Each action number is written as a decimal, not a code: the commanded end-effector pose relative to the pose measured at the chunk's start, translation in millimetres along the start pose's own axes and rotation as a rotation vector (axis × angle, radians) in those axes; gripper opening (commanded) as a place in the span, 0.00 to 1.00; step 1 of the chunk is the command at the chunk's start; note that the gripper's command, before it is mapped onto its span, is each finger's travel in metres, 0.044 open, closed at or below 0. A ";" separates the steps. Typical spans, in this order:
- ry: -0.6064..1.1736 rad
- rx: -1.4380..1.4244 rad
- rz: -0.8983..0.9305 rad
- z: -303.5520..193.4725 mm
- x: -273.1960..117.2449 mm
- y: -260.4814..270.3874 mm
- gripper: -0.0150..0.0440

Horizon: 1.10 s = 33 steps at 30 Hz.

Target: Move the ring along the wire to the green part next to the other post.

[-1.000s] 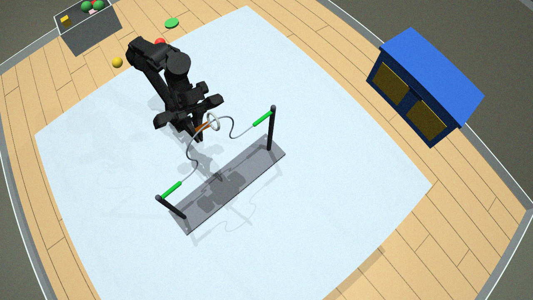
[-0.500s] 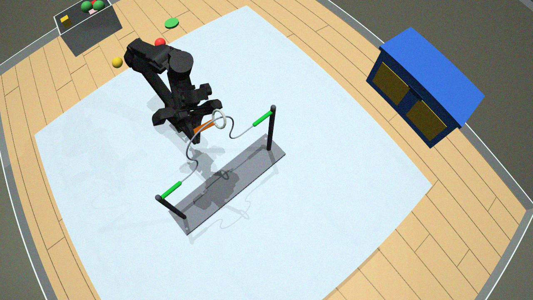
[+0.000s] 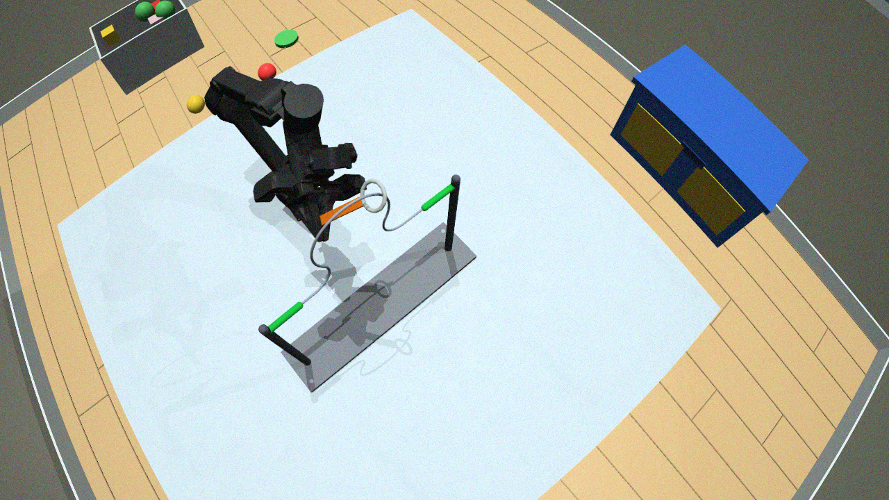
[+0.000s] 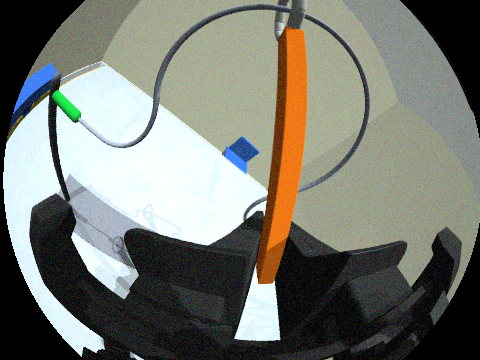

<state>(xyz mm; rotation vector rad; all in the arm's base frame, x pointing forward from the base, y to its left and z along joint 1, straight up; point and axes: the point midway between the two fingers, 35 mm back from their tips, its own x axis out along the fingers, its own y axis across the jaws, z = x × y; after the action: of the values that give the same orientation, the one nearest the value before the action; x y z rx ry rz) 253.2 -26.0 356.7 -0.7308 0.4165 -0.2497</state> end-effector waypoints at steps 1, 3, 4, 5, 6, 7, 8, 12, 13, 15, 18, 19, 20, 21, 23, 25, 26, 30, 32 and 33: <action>-0.010 -0.054 -0.032 -1.0 -1.2 -2.0 0.00; -0.013 -0.079 -0.046 -0.9 -1.1 -3.0 0.00; -0.015 -0.092 -0.054 -0.9 -1.1 -3.5 0.00; -0.017 -0.104 -0.061 -0.9 -1.0 -4.0 0.00; -0.018 -0.117 -0.068 -0.9 -1.0 -4.5 0.00; -0.020 -0.129 -0.075 -0.8 -0.9 -5.0 0.00; -0.022 -0.142 -0.082 -0.8 -0.9 -5.5 0.00; -0.028 -0.192 -0.111 -0.5 -0.8 -7.4 0.00; -0.030 -0.205 -0.118 -0.4 -0.8 -7.9 0.00; -0.033 -0.230 -0.133 -0.3 -0.8 -8.9 0.00; -0.038 -0.268 -0.154 0.0 -0.8 -10.3 0.00; -0.040 -0.280 -0.162 0.2 -0.8 -10.8 0.00; -0.041 -0.293 -0.169 0.3 -0.8 -11.3 0.00; -0.043 -0.305 -0.176 0.4 -0.8 -11.8 0.00; -0.046 -0.331 -0.190 0.7 -0.8 -12.7 0.00; -0.049 -0.356 -0.205 1.0 -0.9 -13.7 0.00; -0.051 -0.368 -0.212 1.1 -0.9 -14.1 0.00; -0.057 -0.419 -0.241 1.8 -1.1 -16.0 0.00; -0.061 -0.444 -0.255 2.2 -1.2 -16.9 0.00; -0.062 -0.457 -0.262 2.4 -1.2 -17.3 0.00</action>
<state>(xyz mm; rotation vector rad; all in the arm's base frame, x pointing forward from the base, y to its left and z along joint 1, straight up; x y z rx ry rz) 253.9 -34.9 369.6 -1.1965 0.3286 -0.3664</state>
